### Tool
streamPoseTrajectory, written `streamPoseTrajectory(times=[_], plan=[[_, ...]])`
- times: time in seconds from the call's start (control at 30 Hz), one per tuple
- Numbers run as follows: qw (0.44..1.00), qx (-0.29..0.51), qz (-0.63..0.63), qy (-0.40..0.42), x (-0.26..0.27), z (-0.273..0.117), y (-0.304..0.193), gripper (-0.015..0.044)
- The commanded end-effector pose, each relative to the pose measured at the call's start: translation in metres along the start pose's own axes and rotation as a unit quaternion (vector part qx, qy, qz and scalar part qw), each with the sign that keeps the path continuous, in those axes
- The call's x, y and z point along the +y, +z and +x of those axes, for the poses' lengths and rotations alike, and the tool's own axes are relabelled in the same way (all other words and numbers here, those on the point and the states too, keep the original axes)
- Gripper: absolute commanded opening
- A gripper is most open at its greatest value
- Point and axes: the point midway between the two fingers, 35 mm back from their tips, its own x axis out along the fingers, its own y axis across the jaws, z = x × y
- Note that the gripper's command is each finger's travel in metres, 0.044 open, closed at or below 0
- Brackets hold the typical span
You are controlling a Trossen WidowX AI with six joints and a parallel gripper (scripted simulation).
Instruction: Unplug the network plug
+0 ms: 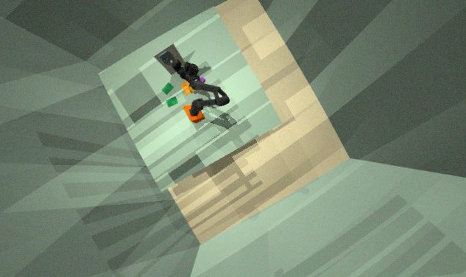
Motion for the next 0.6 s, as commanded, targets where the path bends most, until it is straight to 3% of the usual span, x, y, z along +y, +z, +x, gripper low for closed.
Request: streamPoseTrajectory(times=[0.0, 0.57], plan=[[0.999, -0.005, 0.022, -0.036, -0.014, 0.002, -0.004, 0.0], [0.959, -0.08, 0.117, -0.247, -0.099, -0.004, -0.026, 0.0]])
